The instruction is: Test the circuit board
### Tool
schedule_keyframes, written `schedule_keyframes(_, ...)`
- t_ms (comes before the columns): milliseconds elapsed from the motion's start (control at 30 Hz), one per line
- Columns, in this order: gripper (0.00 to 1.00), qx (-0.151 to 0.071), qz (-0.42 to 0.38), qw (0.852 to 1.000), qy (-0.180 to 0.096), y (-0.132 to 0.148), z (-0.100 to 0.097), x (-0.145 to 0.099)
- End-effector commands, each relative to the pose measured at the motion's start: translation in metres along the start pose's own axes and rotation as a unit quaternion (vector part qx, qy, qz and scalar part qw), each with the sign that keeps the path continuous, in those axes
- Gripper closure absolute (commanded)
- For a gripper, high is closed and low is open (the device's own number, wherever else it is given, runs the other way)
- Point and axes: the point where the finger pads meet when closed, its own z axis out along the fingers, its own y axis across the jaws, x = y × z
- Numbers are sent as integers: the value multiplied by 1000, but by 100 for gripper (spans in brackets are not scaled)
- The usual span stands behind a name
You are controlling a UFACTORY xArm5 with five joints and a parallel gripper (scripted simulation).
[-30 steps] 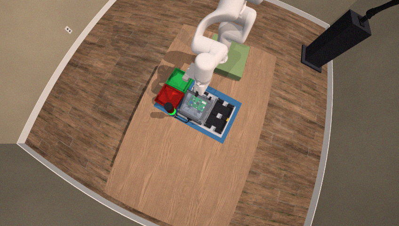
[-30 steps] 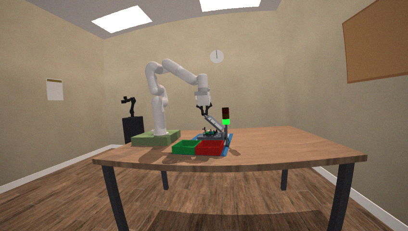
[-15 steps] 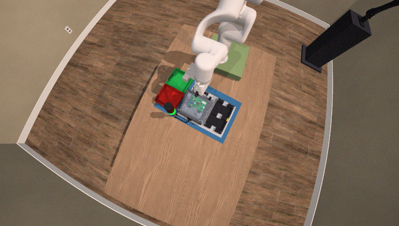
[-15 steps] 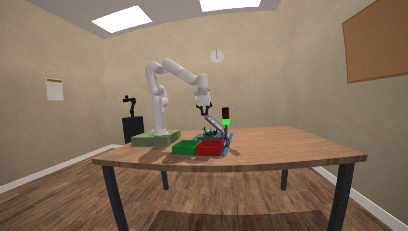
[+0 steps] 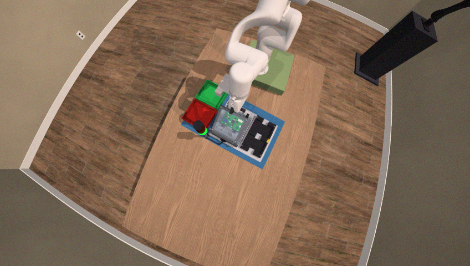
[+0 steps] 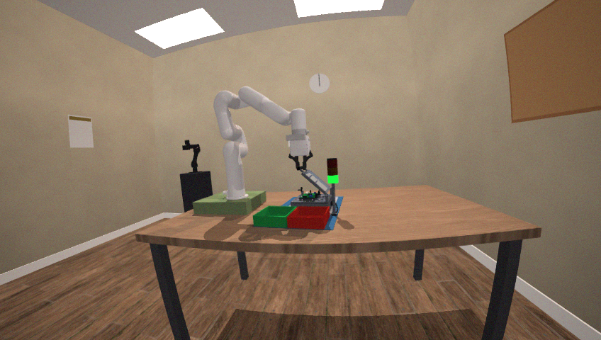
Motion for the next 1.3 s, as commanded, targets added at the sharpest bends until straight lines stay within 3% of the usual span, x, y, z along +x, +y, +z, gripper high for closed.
schedule_keyframes(0,72,2,0,1000,0,-1,-1,0)
schedule_keyframes(1000,72,2,0,1000,0,-1,2,0)
schedule_keyframes(1033,100,2,0,1000,0,-1,2,0)
schedule_keyframes(1267,100,2,0,1000,0,-1,2,0)
